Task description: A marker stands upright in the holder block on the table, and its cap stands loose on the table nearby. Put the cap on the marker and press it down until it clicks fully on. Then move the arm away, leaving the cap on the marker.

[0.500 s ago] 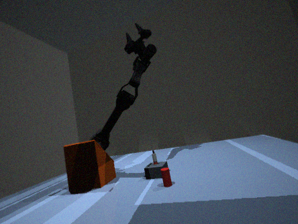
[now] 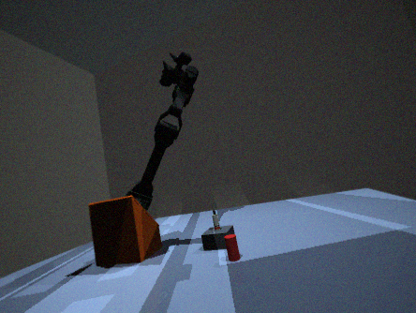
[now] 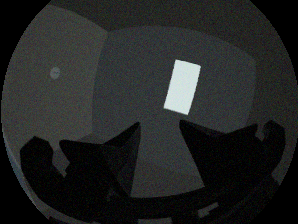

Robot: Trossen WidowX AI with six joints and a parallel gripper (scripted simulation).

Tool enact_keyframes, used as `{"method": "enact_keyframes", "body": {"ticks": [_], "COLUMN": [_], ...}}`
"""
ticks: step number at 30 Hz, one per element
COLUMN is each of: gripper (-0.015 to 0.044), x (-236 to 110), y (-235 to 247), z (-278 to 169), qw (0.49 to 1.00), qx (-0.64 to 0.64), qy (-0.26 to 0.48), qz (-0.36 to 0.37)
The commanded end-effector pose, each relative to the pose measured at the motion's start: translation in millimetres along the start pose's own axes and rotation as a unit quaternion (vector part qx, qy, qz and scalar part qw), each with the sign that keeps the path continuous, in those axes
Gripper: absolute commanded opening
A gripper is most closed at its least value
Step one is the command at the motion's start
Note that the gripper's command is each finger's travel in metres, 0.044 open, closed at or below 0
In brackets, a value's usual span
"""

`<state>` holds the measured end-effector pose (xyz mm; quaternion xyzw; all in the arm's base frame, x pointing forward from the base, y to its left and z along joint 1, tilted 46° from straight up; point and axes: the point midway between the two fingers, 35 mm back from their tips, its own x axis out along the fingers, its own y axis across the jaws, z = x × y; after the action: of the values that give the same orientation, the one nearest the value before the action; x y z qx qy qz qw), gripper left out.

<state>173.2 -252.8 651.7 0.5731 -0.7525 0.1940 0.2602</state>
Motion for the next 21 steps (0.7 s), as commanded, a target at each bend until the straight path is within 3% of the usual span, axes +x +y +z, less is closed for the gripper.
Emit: {"method": "enact_keyframes", "body": {"ticks": [1, 5, 8, 12, 21], "gripper": [0.0235, 0.0235, 0.0235, 0.0235, 0.0235], "x": [9, 15, 14, 10, -42], "y": [43, 92, 92, 152, 280], "z": [-16, -28, -33, -56, -112], "qw": [0.998, 0.991, 0.992, 0.977, 0.910], "qx": [0.036, 0.068, 0.048, 0.070, 0.143], "qy": [0.032, 0.058, 0.075, 0.125, 0.251], "qz": [0.043, 0.098, 0.094, 0.159, 0.297]}}
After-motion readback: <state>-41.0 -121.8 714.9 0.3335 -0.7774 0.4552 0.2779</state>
